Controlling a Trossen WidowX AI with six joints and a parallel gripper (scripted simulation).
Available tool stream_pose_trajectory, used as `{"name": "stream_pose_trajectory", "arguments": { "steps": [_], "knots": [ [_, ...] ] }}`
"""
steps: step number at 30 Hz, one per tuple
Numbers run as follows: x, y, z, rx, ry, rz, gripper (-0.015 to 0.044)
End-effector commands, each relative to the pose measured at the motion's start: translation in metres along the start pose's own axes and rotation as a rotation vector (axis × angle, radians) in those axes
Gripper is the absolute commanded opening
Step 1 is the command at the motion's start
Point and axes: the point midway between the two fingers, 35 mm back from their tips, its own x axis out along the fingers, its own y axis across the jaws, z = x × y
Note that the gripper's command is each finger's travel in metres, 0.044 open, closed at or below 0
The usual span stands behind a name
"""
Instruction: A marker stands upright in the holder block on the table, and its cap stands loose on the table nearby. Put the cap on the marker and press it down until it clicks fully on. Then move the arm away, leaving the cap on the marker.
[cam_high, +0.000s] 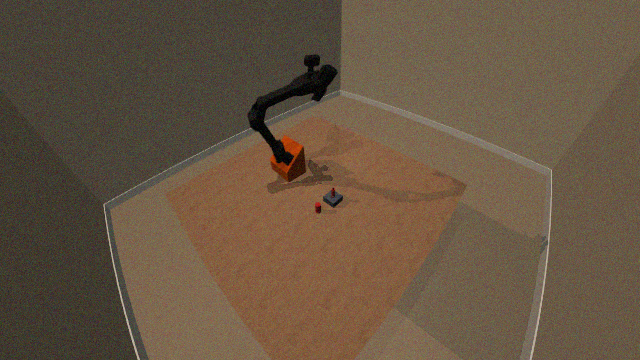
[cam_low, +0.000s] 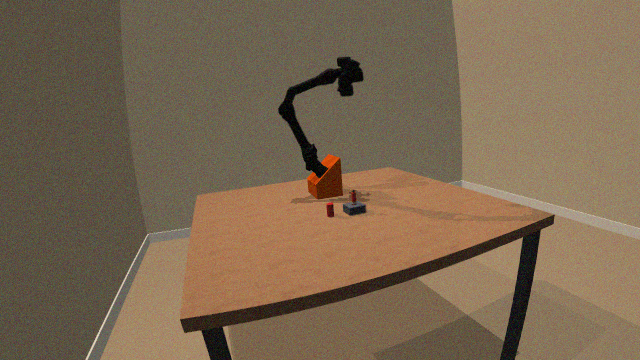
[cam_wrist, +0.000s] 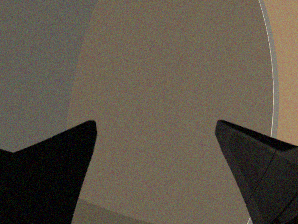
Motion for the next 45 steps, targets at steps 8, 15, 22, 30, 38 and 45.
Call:
{"name": "stream_pose_trajectory", "arguments": {
  "steps": [8,15,22,30,38,45],
  "knots": [
    [-0.071,-0.038,0.062,0.102,-0.446,-0.107,0.0241],
    [-0.169,-0.096,0.097,0.269,-0.878,-0.268,0.0241],
    [-0.272,-0.165,0.087,0.489,-1.243,-0.482,0.0241],
    [-0.371,-0.242,0.025,0.795,-1.545,-0.797,0.0241],
    [-0.437,-0.3,-0.074,1.134,-1.689,-1.19,0.0241],
    [-0.448,-0.307,-0.088,1.196,-1.695,-1.269,0.0241]
  ]
}}
